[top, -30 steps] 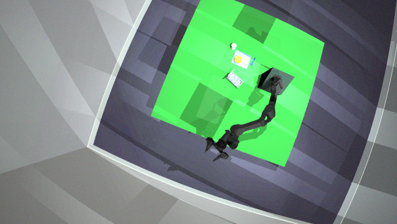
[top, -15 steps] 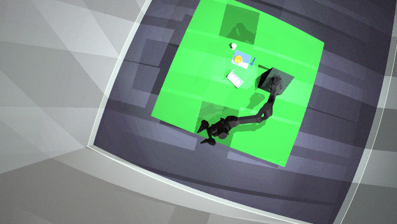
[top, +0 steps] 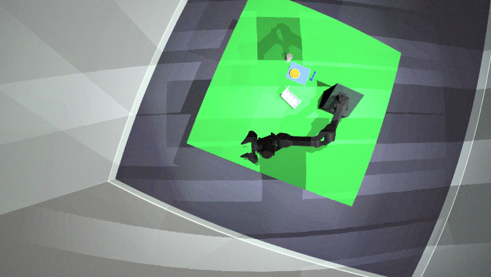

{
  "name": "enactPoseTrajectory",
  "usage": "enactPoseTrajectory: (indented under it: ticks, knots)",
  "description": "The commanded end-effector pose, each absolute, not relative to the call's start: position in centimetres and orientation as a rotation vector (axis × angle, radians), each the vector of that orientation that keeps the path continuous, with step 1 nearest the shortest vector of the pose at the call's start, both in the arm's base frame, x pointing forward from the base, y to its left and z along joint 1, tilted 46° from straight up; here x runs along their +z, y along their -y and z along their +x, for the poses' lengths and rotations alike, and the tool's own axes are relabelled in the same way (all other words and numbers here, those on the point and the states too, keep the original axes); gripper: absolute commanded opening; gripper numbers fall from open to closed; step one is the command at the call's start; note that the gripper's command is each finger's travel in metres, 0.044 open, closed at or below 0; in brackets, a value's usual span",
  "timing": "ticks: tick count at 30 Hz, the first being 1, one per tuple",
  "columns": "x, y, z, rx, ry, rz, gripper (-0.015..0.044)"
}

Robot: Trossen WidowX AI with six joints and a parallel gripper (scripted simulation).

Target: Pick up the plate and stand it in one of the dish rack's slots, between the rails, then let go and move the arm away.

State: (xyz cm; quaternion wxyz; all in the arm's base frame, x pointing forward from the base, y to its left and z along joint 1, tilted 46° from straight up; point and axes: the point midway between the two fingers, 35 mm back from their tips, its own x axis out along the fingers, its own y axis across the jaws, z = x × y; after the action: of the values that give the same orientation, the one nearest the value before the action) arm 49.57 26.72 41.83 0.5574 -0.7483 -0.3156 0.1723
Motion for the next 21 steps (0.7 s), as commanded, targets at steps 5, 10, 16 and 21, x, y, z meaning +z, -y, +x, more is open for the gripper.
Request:
enactPoseTrajectory:
  ticks: [5, 10, 16, 21]
  knots:
    - [36.3, -23.0, 52.5, 0.537, 0.550, -1.713, 0.0400]
    - [32.9, -20.5, 53.9, 0.612, 0.417, -1.654, 0.0400]
    - [29.0, -17.3, 54.8, 0.689, 0.265, -1.573, 0.0400]
    - [25.9, -14.7, 54.8, 0.747, 0.151, -1.502, 0.0400]
